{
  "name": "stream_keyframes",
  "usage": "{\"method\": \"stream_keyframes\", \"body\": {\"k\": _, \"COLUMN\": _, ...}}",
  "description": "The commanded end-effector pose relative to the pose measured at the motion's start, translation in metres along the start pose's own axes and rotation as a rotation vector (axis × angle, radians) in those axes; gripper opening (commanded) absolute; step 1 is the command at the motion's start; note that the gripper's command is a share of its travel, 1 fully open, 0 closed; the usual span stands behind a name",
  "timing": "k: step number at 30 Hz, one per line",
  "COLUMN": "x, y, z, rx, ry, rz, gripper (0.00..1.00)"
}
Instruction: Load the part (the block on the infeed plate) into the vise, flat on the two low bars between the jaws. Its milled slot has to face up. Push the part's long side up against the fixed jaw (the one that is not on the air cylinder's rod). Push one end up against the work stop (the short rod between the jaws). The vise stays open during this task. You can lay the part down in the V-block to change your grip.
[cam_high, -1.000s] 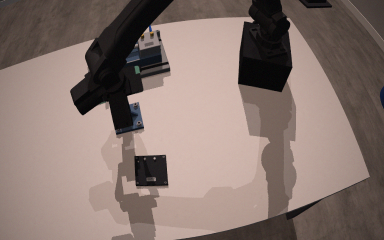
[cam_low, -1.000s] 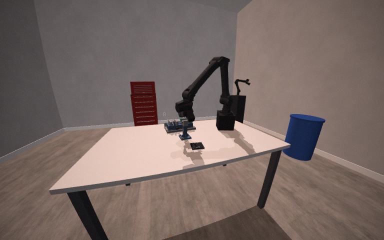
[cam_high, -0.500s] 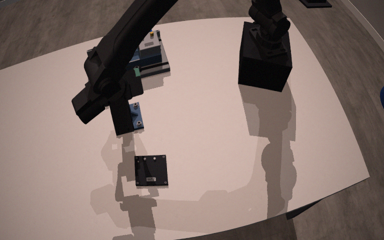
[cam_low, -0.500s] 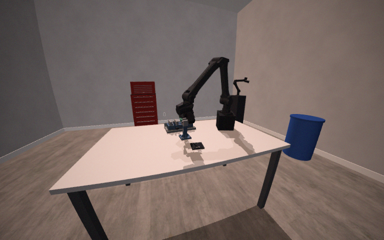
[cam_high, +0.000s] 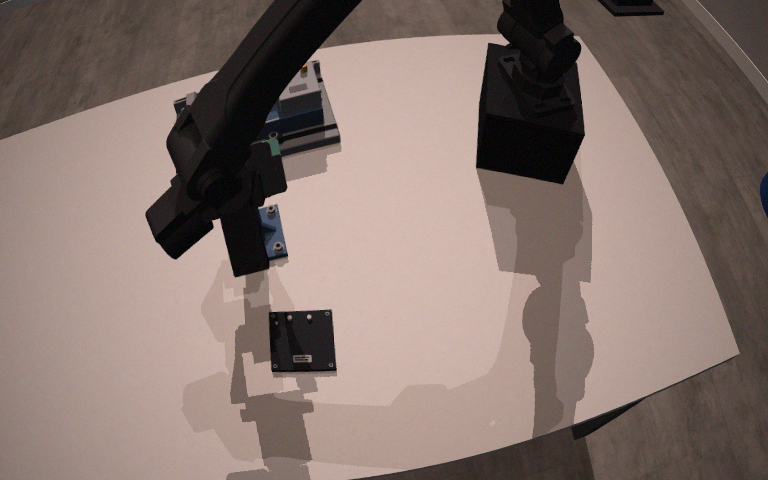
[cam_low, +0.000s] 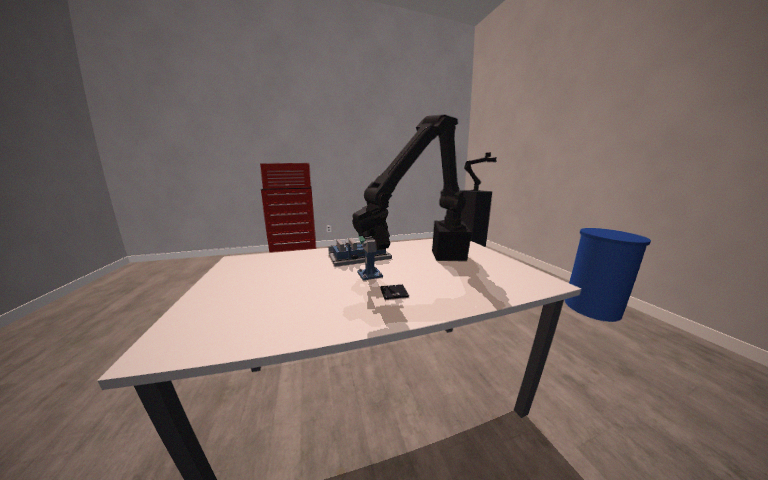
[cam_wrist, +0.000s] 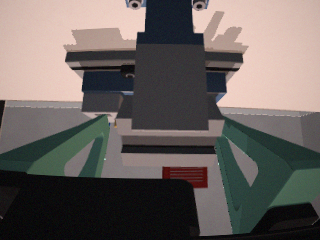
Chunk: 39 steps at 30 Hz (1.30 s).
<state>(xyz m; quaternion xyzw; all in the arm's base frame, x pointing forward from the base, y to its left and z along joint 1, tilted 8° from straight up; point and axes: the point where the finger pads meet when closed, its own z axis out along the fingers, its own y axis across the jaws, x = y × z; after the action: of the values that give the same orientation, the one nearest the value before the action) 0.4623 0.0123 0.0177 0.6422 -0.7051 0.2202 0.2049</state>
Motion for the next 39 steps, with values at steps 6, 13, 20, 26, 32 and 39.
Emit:
{"method": "stream_keyframes", "body": {"k": 6, "x": -0.001, "y": -0.022, "z": -0.023, "rx": 0.047, "ry": 0.003, "rz": 0.034, "gripper": 0.81}}
{"method": "stream_keyframes", "body": {"k": 13, "x": -0.001, "y": -0.021, "z": -0.021, "rx": 0.044, "ry": 0.02, "rz": 0.032, "gripper": 0.81}}
{"method": "stream_keyframes", "body": {"k": 20, "x": -0.003, "y": -0.021, "z": -0.017, "rx": 0.039, "ry": 0.028, "rz": 0.029, "gripper": 0.81}}
{"method": "stream_keyframes", "body": {"k": 26, "x": -0.003, "y": -0.021, "z": -0.019, "rx": 0.042, "ry": 0.033, "rz": 0.029, "gripper": 0.81}}
{"method": "stream_keyframes", "body": {"k": 32, "x": -0.003, "y": -0.021, "z": -0.018, "rx": 0.039, "ry": 0.036, "rz": 0.027, "gripper": 0.81}}
{"method": "stream_keyframes", "body": {"k": 39, "x": -0.004, "y": -0.021, "z": -0.018, "rx": 0.041, "ry": 0.035, "rz": 0.028, "gripper": 0.81}}
